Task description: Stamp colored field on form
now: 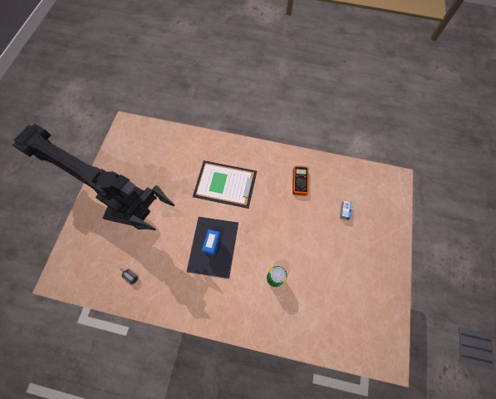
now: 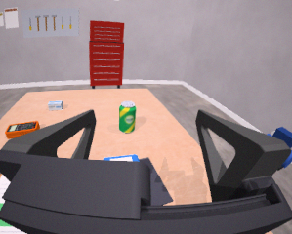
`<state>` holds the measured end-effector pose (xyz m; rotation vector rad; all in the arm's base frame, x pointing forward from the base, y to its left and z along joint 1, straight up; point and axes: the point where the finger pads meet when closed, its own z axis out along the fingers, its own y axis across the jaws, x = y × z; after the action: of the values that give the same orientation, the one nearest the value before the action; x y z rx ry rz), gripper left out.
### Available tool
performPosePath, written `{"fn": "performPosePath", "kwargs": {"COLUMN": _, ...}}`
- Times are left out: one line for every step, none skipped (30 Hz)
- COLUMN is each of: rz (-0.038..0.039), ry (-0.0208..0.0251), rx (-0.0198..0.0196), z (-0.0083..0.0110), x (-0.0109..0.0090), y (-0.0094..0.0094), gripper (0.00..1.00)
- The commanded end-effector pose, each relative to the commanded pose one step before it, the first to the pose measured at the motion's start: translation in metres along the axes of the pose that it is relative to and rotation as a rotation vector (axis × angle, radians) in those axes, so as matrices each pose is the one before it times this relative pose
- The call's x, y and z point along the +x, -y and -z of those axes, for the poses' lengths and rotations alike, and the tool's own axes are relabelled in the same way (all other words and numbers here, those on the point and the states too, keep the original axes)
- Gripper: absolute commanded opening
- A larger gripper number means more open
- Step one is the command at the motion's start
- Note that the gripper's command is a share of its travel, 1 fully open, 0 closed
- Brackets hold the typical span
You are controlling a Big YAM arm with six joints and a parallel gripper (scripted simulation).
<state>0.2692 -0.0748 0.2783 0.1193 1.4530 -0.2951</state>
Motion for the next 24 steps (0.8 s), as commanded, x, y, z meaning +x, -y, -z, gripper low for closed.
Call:
{"fn": "performPosePath", "kwargs": {"rz": 0.00011, "ry": 0.00693, "rx": 0.00068, "z": -0.00039, "x": -0.00429, "y": 0.00042, "gripper": 1.0}}
{"fn": "performPosePath", "kwargs": {"rz": 0.0, "ry": 0.0, "rx": 0.0, "z": 0.0, "x": 0.0, "y": 0.0, "gripper": 1.0}}
{"fn": "performPosePath", "kwargs": {"rz": 0.0, "ry": 0.0, "rx": 0.0, "z": 0.0, "x": 0.0, "y": 0.0, "gripper": 1.0}}
{"fn": "performPosePath", "kwargs": {"rz": 0.0, "ry": 0.0, "rx": 0.0, "z": 0.0, "x": 0.0, "y": 0.0, "gripper": 1.0}}
{"fn": "performPosePath", "kwargs": {"rz": 0.0, "ry": 0.0, "rx": 0.0, "z": 0.0, "x": 0.0, "y": 0.0, "gripper": 1.0}}
{"fn": "performPosePath", "kwargs": {"rz": 0.0, "ry": 0.0, "rx": 0.0, "z": 0.0, "x": 0.0, "y": 0.0, "gripper": 1.0}}
{"fn": "performPosePath", "kwargs": {"rz": 0.0, "ry": 0.0, "rx": 0.0, "z": 0.0, "x": 0.0, "y": 0.0, "gripper": 1.0}}
{"fn": "performPosePath", "kwargs": {"rz": 0.0, "ry": 0.0, "rx": 0.0, "z": 0.0, "x": 0.0, "y": 0.0, "gripper": 1.0}}
{"fn": "performPosePath", "kwargs": {"rz": 0.0, "ry": 0.0, "rx": 0.0, "z": 0.0, "x": 0.0, "y": 0.0, "gripper": 1.0}}
{"fn": "performPosePath", "kwargs": {"rz": 0.0, "ry": 0.0, "rx": 0.0, "z": 0.0, "x": 0.0, "y": 0.0, "gripper": 1.0}}
{"fn": "performPosePath", "kwargs": {"rz": 0.0, "ry": 0.0, "rx": 0.0, "z": 0.0, "x": 0.0, "y": 0.0, "gripper": 1.0}}
{"fn": "performPosePath", "kwargs": {"rz": 0.0, "ry": 0.0, "rx": 0.0, "z": 0.0, "x": 0.0, "y": 0.0, "gripper": 1.0}}
{"fn": "performPosePath", "kwargs": {"rz": 0.0, "ry": 0.0, "rx": 0.0, "z": 0.0, "x": 0.0, "y": 0.0, "gripper": 1.0}}
{"fn": "performPosePath", "kwargs": {"rz": 0.0, "ry": 0.0, "rx": 0.0, "z": 0.0, "x": 0.0, "y": 0.0, "gripper": 1.0}}
{"fn": "performPosePath", "kwargs": {"rz": 0.0, "ry": 0.0, "rx": 0.0, "z": 0.0, "x": 0.0, "y": 0.0, "gripper": 1.0}}
{"fn": "performPosePath", "kwargs": {"rz": 0.0, "ry": 0.0, "rx": 0.0, "z": 0.0, "x": 0.0, "y": 0.0, "gripper": 1.0}}
{"fn": "performPosePath", "kwargs": {"rz": 0.0, "ry": 0.0, "rx": 0.0, "z": 0.0, "x": 0.0, "y": 0.0, "gripper": 1.0}}
{"fn": "performPosePath", "kwargs": {"rz": -0.00026, "ry": 0.03346, "rx": 0.00318, "z": -0.00096, "x": -0.01983, "y": 0.00192, "gripper": 1.0}}
{"fn": "performPosePath", "kwargs": {"rz": -0.00574, "ry": -0.00233, "rx": -0.00056, "z": -0.0011, "x": -0.00312, "y": 0.00022, "gripper": 1.0}}
{"fn": "performPosePath", "kwargs": {"rz": -0.00914, "ry": 0.00349, "rx": -0.00059, "z": -0.00218, "x": -0.01013, "y": 0.00069, "gripper": 1.0}}
{"fn": "performPosePath", "kwargs": {"rz": -0.0062, "ry": -0.00643, "rx": -0.00216, "z": -0.00087, "x": 0.00025, "y": -0.00049, "gripper": 1.0}}
{"fn": "performPosePath", "kwargs": {"rz": -0.00968, "ry": -0.0101, "rx": -0.00331, "z": -0.00137, "x": 0.0004, "y": -0.00077, "gripper": 1.0}}
{"fn": "performPosePath", "kwargs": {"rz": -0.01365, "ry": -0.01435, "rx": -0.00454, "z": -0.00194, "x": 0.00058, "y": -0.00109, "gripper": 1.0}}
{"fn": "performPosePath", "kwargs": {"rz": -0.01786, "ry": -0.01911, "rx": -0.00489, "z": -0.00256, "x": 0.0008, "y": -0.00121, "gripper": 1.0}}
